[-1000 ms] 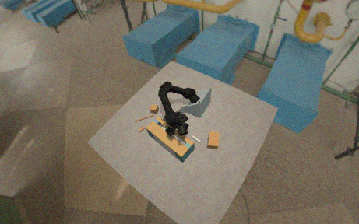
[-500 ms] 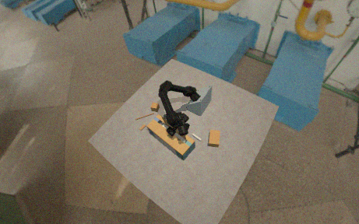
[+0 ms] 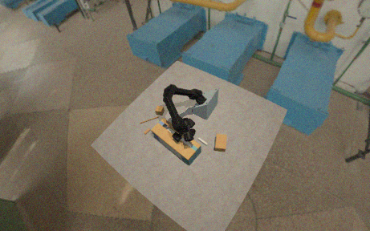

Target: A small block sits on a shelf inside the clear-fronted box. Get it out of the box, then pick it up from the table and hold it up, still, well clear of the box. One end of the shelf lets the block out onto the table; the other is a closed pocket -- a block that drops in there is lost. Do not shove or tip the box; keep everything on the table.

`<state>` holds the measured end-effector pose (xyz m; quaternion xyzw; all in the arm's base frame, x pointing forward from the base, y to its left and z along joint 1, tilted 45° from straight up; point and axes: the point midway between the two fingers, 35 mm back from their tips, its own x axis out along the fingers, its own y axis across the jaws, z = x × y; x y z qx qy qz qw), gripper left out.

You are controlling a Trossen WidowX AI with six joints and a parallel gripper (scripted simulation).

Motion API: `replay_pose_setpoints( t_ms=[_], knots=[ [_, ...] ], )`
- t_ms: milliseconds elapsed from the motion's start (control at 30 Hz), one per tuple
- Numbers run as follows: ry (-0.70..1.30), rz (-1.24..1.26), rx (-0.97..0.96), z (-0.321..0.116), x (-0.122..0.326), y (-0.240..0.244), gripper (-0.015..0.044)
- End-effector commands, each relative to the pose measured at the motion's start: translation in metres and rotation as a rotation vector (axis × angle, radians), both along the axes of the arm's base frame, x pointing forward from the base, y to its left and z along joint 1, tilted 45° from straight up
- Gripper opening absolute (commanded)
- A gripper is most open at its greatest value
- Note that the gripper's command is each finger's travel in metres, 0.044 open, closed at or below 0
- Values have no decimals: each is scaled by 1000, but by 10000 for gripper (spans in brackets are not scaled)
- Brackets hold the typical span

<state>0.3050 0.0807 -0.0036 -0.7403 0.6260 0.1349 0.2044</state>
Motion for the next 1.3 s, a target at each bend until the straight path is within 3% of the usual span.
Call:
replay_pose_setpoints(
  t_ms=[0, 400, 1267],
  knots=[
    [9, 6, -11, -4, -1, -6, 400],
    [8, 5, -14, -18, 0, -20, 400],
    [1, -1, -7, 10, 2, -43, 400]
  ],
)
